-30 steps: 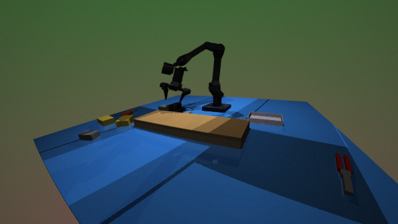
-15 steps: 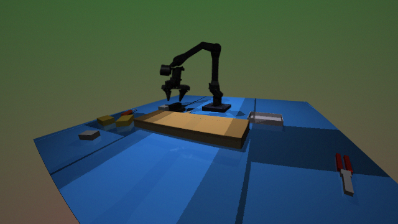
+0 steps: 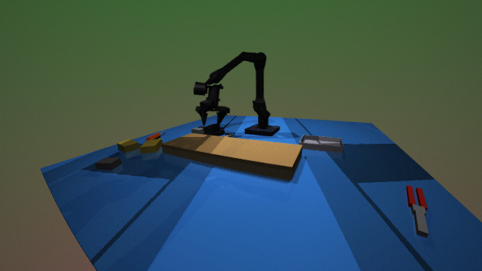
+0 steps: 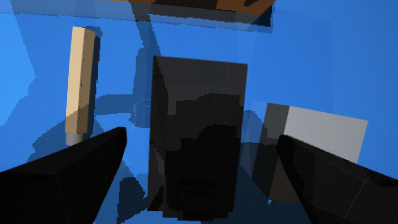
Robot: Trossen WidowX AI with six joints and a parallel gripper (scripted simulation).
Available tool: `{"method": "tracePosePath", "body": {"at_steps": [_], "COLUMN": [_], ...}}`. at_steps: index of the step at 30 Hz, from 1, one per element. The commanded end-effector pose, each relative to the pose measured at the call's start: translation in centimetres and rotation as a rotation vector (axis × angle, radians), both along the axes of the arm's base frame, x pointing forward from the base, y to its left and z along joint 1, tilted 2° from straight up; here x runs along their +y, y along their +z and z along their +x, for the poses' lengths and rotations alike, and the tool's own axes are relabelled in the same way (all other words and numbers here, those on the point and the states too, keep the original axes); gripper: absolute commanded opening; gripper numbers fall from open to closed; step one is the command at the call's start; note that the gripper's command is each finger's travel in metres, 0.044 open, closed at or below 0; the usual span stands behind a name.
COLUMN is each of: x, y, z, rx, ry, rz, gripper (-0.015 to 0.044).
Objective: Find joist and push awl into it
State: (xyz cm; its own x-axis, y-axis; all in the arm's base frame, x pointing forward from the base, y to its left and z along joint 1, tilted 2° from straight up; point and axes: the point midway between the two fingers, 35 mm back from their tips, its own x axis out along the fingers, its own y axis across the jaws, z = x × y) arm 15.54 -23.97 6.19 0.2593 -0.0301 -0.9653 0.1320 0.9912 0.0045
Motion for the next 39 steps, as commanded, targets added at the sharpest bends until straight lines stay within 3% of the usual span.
{"method": "tracePosePath", "body": {"at_steps": [1,18,21,39], "x": [0.1,0.3,0.3,0.3], "y": [-0.7,-3.2,-3.2,-3.2], "z": [0.0,-0.1,-0.1,-0.1], "rx": [-0.002,-0.002,-0.002,-0.002], "ry": [-0.005,-0.005,-0.005,-0.005], "rz": [0.006,0.007,0.007,0.007], "gripper": [0.0440,0.0440,0.0361,0.0241]}}
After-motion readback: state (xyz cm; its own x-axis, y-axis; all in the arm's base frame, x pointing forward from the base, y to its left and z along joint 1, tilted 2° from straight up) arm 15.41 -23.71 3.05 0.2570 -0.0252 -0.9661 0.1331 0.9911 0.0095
